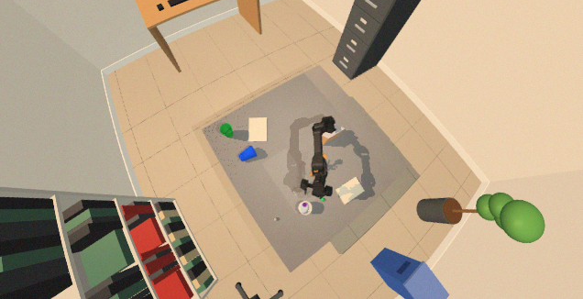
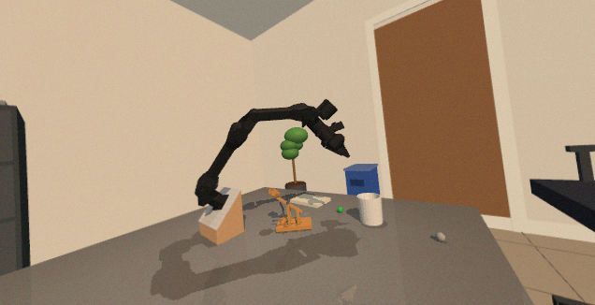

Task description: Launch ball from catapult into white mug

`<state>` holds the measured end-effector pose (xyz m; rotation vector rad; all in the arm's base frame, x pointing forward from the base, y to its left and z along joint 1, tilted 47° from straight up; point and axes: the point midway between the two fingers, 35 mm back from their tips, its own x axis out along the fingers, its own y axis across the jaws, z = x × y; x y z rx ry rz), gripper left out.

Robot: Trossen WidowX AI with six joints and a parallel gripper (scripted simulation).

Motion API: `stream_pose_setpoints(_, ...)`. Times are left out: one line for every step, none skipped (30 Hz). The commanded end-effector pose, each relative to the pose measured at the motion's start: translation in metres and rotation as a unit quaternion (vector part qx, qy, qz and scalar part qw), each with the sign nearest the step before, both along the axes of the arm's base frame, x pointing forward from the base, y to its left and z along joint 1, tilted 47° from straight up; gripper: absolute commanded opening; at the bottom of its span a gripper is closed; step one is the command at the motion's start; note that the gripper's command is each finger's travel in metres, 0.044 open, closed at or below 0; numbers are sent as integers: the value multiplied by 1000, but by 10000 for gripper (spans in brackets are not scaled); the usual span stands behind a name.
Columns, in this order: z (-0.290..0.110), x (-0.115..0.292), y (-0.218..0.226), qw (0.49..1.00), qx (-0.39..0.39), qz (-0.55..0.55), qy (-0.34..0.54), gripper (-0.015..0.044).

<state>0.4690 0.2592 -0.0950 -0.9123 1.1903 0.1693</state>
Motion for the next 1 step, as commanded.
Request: stream_pose_setpoints(0, 0, 0, 1000, 0, 0, 0, 440)
